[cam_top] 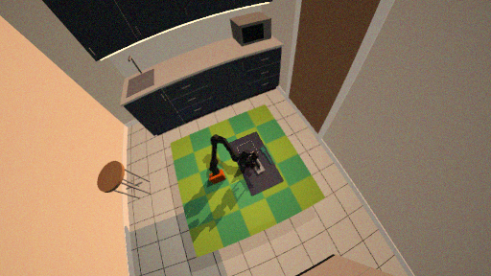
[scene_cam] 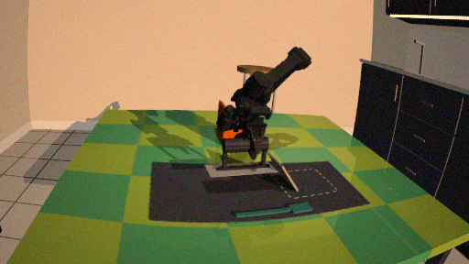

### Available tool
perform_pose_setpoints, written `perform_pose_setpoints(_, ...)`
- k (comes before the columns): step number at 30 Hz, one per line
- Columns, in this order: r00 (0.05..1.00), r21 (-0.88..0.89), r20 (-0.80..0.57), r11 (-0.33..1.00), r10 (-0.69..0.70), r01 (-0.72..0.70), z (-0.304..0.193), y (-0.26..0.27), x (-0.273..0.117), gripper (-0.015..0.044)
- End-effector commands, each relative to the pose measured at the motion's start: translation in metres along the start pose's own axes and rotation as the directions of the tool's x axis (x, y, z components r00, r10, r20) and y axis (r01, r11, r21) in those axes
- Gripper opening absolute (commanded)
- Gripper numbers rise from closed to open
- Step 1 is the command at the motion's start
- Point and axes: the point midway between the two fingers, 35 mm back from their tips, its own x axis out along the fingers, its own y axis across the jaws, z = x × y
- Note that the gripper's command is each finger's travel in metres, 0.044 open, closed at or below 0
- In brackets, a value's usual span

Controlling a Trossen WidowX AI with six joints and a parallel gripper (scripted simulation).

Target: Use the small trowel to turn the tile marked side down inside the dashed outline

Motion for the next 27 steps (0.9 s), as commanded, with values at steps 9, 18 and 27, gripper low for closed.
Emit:
perform_pose_setpoints(9,1.0,-0.002,-0.001,1.0,0.008,-0.008,-0.03,0.008,-0.005,0.0)
perform_pose_setpoints(18,1.0,-0.001,-0.002,1.0,0.008,-0.008,-0.054,0.006,-0.003,0.0)
perform_pose_setpoints(27,1.0,-0.001,-0.001,1.0,0.007,-0.007,-0.055,0.006,-0.003,0.0)
